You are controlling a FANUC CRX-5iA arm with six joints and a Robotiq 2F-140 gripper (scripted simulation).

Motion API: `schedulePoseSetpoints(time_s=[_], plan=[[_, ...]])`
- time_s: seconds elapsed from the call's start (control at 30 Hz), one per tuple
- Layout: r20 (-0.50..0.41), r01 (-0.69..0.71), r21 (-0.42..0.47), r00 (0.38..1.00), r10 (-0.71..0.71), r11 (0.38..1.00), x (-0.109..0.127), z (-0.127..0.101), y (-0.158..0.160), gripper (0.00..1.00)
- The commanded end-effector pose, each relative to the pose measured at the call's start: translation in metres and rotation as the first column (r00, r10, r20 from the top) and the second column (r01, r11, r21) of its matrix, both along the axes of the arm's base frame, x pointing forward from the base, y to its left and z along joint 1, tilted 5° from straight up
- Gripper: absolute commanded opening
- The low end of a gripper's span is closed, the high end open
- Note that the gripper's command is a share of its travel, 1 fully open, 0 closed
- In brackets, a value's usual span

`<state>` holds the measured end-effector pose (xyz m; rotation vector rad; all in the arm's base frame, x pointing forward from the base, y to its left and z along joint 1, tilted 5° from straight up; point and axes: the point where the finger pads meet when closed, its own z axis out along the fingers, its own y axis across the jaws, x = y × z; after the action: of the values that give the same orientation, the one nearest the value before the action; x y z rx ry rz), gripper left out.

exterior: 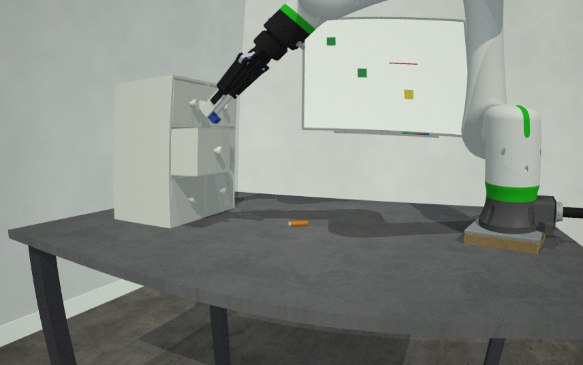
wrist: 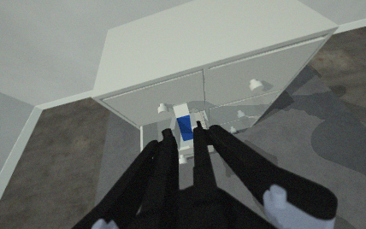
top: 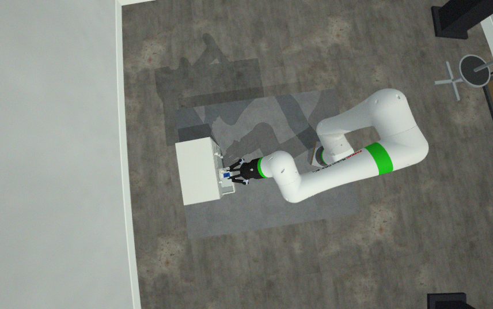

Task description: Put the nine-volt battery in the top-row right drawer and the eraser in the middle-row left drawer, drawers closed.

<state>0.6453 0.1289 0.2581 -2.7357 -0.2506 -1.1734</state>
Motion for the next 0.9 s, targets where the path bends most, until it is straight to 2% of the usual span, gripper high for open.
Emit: schedulePoseSetpoints(time_s=[0.0,0.83,0.87], plan=[[0.0,0.0,0.0,1.0,0.0,1.0,0.0004,0.0002,0.0,0.11],[0.0,0.0,0.0,1.0,0.0,1.0,0.0006,0.0002,0.0001,0.11],[0.0,0.0,0.0,1.0,0.0,1.0,0.0006,0.0002,0.0001,0.14]])
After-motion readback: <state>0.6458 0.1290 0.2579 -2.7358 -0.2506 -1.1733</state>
